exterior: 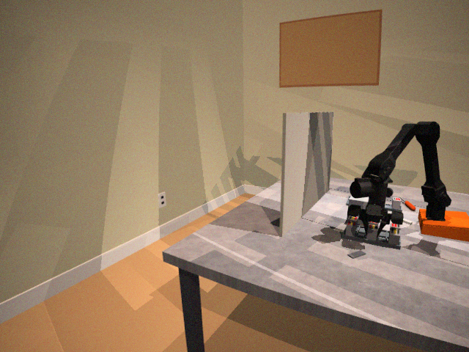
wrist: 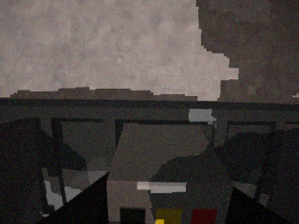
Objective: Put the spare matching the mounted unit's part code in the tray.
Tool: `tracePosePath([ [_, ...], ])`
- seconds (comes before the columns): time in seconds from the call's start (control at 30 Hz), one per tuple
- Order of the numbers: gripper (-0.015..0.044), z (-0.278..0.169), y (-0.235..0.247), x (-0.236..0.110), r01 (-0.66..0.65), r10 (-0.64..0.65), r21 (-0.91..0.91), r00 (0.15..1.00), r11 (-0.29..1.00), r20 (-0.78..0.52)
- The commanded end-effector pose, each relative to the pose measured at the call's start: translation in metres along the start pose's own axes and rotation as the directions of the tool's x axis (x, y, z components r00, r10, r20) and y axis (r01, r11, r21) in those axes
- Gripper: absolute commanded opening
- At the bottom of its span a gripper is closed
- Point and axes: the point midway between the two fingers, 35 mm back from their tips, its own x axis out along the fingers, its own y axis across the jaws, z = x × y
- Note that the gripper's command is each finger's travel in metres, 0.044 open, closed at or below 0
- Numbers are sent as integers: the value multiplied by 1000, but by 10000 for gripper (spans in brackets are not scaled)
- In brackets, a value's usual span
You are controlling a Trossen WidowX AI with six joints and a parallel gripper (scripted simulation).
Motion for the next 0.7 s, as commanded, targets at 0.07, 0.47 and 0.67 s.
tracePosePath([
  [0.07,0,0,0,-5,0,0,0,1000,1000,0],
  [0.47,0,0,0,-79,0,0,-3,1000,1000,-3],
  [0.67,0,2,-1,-82,2,-2,-5,1000,1000,4],
])
